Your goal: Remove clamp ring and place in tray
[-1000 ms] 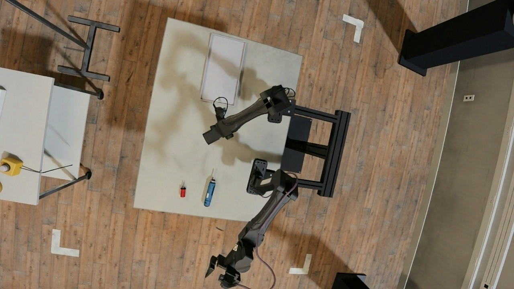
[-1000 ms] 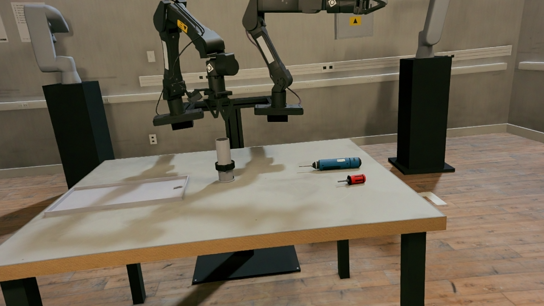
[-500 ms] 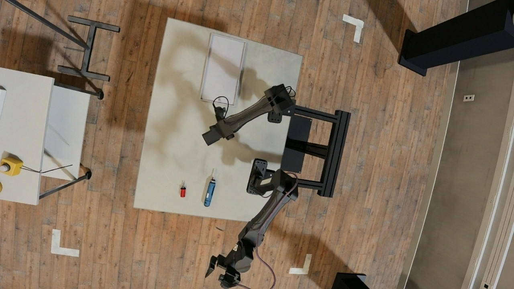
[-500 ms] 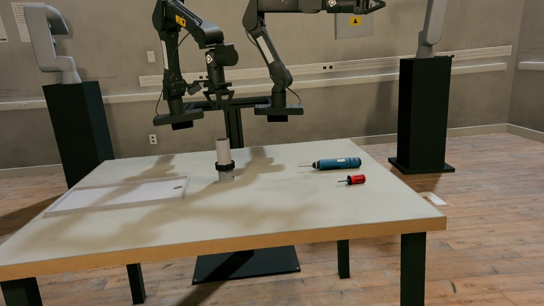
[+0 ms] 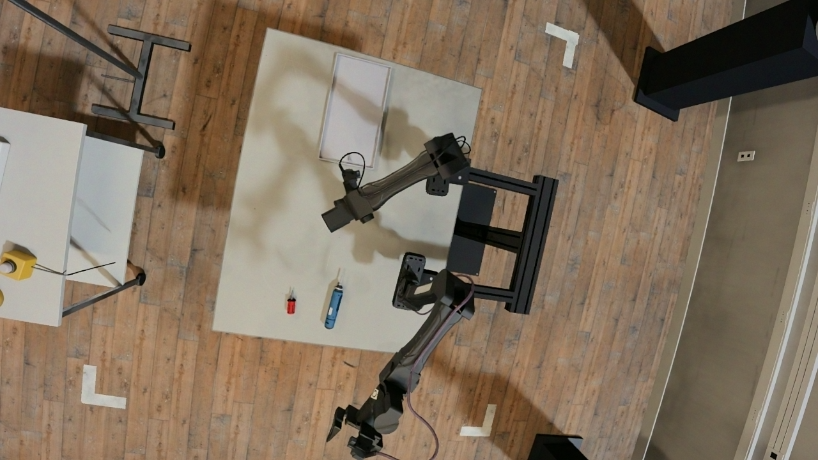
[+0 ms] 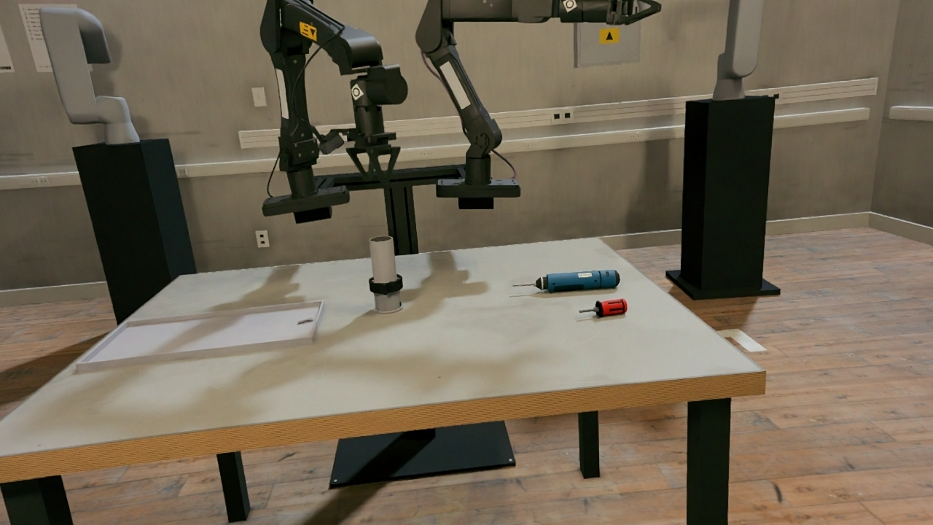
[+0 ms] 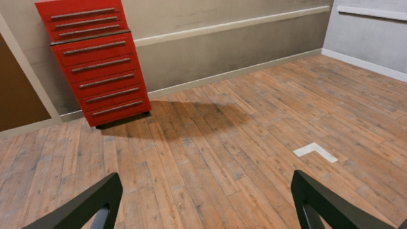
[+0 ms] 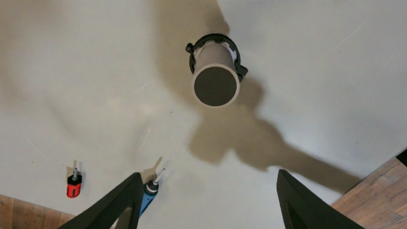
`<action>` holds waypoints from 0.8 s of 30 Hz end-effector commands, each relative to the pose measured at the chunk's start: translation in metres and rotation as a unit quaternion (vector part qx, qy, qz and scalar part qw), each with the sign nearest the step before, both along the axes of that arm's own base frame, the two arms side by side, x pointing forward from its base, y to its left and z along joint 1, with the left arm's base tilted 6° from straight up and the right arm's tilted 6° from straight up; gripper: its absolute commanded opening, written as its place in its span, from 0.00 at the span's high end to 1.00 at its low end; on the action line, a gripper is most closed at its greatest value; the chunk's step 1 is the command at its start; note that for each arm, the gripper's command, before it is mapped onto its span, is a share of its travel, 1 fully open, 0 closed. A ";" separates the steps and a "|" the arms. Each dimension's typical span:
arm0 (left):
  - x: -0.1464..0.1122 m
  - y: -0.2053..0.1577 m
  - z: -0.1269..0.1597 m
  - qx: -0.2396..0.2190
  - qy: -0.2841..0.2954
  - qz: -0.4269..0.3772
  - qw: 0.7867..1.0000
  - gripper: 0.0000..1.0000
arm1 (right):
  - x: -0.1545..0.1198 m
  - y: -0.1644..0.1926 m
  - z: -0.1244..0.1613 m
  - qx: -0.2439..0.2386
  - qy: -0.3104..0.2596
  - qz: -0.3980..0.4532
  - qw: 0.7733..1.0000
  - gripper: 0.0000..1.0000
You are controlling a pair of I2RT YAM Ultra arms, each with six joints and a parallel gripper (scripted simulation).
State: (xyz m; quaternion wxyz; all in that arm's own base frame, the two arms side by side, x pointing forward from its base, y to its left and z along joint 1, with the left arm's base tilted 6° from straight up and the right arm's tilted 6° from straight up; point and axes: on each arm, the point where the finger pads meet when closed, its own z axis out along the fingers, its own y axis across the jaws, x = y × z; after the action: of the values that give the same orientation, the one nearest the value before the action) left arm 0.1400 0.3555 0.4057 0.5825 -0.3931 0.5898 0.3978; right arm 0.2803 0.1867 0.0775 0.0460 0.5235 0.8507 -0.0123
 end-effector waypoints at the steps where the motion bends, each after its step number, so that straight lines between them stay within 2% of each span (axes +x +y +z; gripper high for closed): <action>1: -0.003 -0.001 0.008 0.008 -0.009 0.006 1.000 0.00 | -0.001 0.005 0.012 0.000 -0.005 0.005 1.000 0.20; 4: -0.003 -0.001 0.008 0.008 -0.009 0.006 1.000 0.00 | -0.001 0.005 0.012 0.000 -0.005 0.005 1.000 0.20; 5: -0.003 -0.001 0.008 0.008 -0.009 0.006 1.000 0.00 | 0.000 -0.012 0.010 -0.005 -0.005 0.000 1.000 0.20; 16: -0.003 -0.001 0.008 0.008 -0.009 0.006 1.000 0.00 | 0.057 -0.058 0.030 0.045 -0.087 -0.005 0.995 0.20; 21: -0.003 -0.001 0.008 0.008 -0.009 0.006 1.000 0.00 | 0.056 -0.057 0.024 0.042 -0.079 -0.004 0.996 0.20; 22: -0.003 0.001 -0.001 0.000 -0.010 0.009 1.000 0.35 | 0.056 -0.050 0.026 0.044 -0.082 0.004 0.996 0.35; 24: -0.003 0.001 0.001 0.001 -0.010 0.009 1.000 0.35 | 0.055 -0.051 0.026 0.042 -0.079 0.004 0.996 0.35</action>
State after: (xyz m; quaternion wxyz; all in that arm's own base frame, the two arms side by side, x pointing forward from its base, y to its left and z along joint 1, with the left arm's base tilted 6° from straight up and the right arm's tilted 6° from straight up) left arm 0.1395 0.3557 0.4057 0.5825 -0.3947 0.5887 0.3978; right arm 0.3382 0.1283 0.1029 0.0924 0.5379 0.8357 0.0605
